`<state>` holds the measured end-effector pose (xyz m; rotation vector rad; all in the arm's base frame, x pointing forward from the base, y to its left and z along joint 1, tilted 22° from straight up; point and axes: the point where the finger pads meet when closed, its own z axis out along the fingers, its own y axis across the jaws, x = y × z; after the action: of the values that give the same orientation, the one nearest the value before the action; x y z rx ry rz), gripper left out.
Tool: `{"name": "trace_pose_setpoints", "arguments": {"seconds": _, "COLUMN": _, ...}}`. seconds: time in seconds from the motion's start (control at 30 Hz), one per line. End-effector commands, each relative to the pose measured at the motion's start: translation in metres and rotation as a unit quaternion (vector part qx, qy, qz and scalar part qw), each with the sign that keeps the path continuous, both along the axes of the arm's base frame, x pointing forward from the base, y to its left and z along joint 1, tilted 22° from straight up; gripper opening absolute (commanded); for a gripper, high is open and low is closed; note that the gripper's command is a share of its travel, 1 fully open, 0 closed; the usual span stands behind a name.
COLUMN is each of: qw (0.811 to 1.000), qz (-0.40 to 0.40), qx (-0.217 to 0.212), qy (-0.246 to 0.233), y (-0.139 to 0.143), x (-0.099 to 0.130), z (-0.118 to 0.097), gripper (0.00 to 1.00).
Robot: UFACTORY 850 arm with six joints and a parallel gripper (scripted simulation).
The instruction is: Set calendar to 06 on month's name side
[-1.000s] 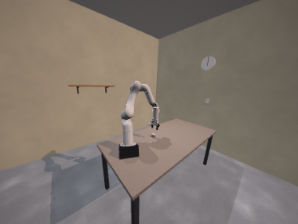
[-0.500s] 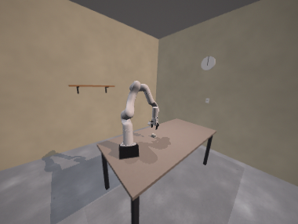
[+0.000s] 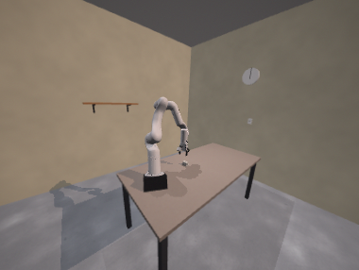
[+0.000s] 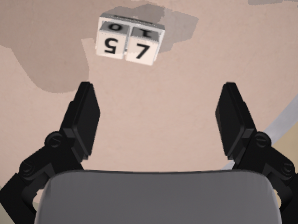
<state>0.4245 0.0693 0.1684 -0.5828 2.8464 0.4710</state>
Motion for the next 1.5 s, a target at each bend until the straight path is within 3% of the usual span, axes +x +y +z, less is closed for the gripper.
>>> {"name": "trace_pose_setpoints", "arguments": {"seconds": 0.0, "qw": 0.996, "qz": 0.077, "qx": -0.006, "qy": -0.039, "y": 0.016, "x": -0.014, "z": 0.001, "gripper": 1.0}}
{"name": "trace_pose_setpoints", "arguments": {"seconds": 0.1, "qw": 0.996, "qz": 0.084, "qx": -0.007, "qy": -0.042, "y": 0.017, "x": -0.015, "z": 0.001, "gripper": 1.0}}
{"name": "trace_pose_setpoints", "arguments": {"seconds": 0.17, "qw": 0.987, "qz": 0.148, "qx": -0.017, "qy": -0.065, "y": 0.029, "x": -0.028, "z": 0.001, "gripper": 1.0}}
{"name": "trace_pose_setpoints", "arguments": {"seconds": 0.3, "qw": 0.978, "qz": 0.191, "qx": -0.024, "qy": -0.082, "y": 0.036, "x": -0.037, "z": 0.001, "gripper": 1.0}}
{"name": "trace_pose_setpoints", "arguments": {"seconds": 0.57, "qw": 0.939, "qz": 0.316, "qx": -0.043, "qy": -0.127, "y": 0.056, "x": -0.065, "z": 0.0, "gripper": 1.0}}
{"name": "trace_pose_setpoints", "arguments": {"seconds": 0.9, "qw": 0.936, "qz": 0.324, "qx": -0.044, "qy": -0.13, "y": 0.058, "x": -0.066, "z": -0.004, "gripper": 1.0}}
{"name": "trace_pose_setpoints", "arguments": {"seconds": 1.47, "qw": 0.936, "qz": 0.324, "qx": -0.044, "qy": -0.13, "y": 0.077, "x": -0.058, "z": -0.055, "gripper": 1.0}}
